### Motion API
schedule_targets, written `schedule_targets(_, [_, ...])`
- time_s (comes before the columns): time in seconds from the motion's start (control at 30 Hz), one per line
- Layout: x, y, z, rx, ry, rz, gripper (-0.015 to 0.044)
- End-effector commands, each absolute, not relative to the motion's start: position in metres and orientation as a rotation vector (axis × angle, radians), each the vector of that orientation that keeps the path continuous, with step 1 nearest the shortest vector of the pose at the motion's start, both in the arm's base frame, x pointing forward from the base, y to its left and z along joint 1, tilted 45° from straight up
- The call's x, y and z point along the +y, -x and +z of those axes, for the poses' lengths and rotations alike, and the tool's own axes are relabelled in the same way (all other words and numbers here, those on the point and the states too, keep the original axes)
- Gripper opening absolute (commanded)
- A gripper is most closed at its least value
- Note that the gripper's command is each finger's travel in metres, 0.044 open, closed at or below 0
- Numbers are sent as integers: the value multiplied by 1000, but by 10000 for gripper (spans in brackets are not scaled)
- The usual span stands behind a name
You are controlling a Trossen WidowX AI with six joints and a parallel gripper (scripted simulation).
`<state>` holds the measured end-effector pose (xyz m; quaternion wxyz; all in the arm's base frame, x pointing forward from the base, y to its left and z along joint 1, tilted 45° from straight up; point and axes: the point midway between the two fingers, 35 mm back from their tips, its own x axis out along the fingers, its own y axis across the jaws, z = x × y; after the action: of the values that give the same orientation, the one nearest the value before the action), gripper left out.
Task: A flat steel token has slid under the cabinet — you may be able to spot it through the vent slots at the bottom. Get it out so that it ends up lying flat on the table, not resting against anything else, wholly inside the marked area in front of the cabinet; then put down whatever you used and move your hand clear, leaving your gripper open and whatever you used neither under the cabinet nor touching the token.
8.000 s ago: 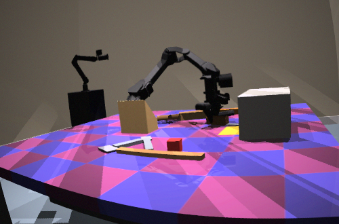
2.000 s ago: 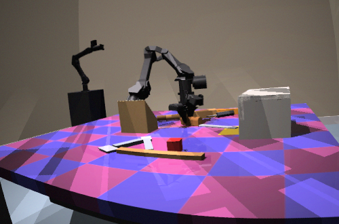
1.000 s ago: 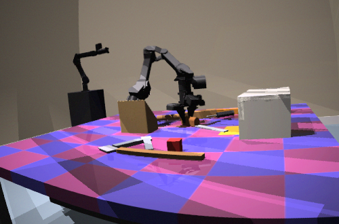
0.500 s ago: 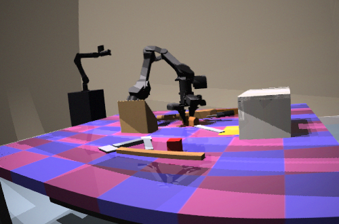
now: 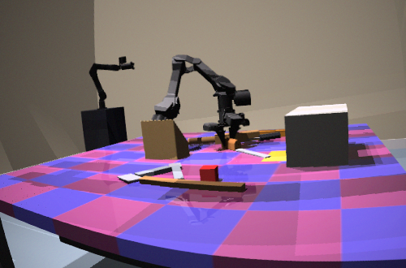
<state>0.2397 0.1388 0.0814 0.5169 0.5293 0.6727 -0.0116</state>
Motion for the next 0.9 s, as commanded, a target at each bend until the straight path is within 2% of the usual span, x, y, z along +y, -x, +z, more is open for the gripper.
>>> schedule_targets(0.0, [142, -244, 87, 1609, -1275, -28, 0])
schedule_targets(0.87, [161, -258, 108, 1609, -1280, -30, 0])
